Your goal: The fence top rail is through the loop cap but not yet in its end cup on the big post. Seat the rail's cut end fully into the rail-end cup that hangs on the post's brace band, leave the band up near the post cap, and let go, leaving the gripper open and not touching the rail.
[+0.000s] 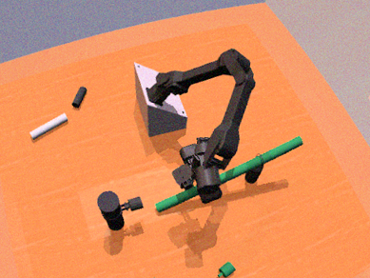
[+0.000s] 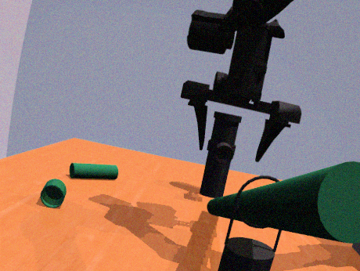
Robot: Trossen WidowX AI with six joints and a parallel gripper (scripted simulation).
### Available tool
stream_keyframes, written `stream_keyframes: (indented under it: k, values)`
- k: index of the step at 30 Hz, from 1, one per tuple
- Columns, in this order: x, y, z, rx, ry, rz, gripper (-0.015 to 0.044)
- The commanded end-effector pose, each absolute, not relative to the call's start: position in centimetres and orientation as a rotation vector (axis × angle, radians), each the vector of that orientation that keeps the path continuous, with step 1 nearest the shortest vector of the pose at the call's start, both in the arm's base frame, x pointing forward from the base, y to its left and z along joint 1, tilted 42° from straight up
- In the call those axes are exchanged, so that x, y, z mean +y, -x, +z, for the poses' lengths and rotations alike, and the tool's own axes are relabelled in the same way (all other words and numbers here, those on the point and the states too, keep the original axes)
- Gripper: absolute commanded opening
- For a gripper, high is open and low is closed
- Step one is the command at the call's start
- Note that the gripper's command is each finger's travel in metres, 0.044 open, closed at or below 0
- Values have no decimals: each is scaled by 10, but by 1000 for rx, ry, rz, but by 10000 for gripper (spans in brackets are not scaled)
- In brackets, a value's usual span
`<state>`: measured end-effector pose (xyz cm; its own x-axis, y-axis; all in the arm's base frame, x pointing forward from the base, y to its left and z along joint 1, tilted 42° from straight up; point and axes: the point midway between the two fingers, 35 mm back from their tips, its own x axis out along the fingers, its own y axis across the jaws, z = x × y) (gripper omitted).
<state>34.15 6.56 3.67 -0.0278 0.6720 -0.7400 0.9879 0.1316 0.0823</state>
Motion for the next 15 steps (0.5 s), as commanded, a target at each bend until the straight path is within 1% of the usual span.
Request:
stream_keyframes:
  k: [1,6,15]
  values:
    - [66,-342,34,1776,-1611,-661,440]
    - [88,-340,10,1777,-1611,-660,440]
    - [98,-340,-1,1777,-1612,-659,440]
